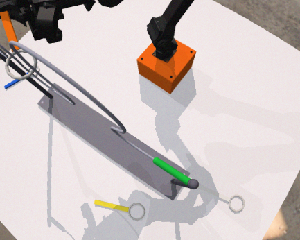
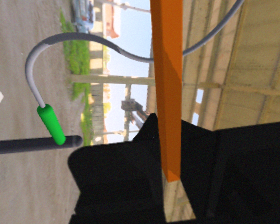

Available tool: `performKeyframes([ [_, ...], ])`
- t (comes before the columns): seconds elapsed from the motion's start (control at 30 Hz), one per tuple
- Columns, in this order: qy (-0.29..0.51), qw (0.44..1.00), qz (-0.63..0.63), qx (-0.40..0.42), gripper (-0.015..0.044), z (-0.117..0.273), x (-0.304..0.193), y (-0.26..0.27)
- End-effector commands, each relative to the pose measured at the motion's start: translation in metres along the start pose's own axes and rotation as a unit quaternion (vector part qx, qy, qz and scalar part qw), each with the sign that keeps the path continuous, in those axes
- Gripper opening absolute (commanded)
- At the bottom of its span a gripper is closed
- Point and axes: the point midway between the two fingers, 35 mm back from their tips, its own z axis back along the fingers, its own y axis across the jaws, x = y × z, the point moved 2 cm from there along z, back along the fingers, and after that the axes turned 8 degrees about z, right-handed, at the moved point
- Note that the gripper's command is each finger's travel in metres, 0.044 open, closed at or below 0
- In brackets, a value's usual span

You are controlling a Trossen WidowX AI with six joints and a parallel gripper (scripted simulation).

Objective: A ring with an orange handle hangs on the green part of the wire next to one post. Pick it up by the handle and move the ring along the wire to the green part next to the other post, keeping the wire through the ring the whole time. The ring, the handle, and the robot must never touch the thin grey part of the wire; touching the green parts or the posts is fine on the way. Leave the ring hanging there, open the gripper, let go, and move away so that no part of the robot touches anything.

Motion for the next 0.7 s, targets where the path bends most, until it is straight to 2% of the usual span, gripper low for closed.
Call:
performKeyframes([
  [0.0,-0.001,1.000,-0.021,0.015,-0.0150,0.002,0.002,0.012],
  [0.67,0.006,0.984,-0.154,0.093,-0.0150,0.012,0.017,0.055],
])
